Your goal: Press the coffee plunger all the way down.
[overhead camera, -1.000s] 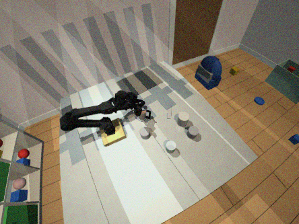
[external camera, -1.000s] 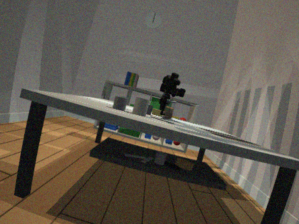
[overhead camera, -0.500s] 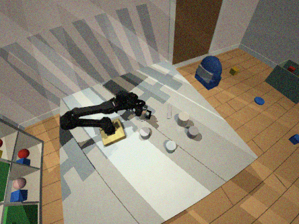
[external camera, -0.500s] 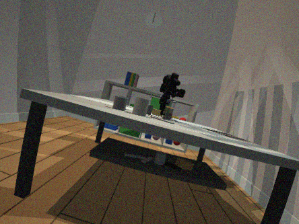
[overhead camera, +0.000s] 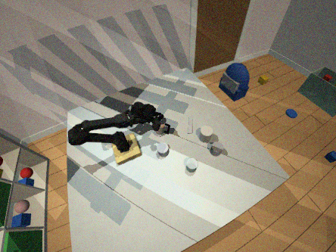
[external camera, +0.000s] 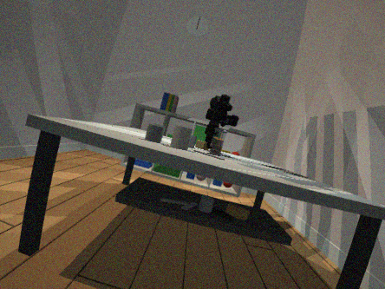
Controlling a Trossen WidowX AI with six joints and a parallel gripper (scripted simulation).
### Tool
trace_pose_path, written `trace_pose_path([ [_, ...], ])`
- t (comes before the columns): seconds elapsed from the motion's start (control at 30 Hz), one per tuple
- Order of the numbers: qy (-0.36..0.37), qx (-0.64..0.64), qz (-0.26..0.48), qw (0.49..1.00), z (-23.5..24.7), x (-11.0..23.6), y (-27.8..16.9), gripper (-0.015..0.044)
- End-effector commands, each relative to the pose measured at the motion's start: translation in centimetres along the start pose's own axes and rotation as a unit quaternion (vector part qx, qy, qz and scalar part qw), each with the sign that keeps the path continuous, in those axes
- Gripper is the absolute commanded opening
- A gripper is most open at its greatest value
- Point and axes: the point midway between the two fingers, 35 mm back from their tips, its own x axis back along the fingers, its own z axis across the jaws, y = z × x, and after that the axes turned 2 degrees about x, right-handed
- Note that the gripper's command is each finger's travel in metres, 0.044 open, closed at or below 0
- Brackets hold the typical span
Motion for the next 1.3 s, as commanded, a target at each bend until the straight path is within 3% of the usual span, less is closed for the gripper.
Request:
trace_pose_path([
  [0.0,0.001,0.002,0.016,1.000,0.03,-0.41,-0.77,0.0118],
  [1.27,0.000,-0.001,0.004,1.000,-0.07,-0.64,0.14,0.0118],
])
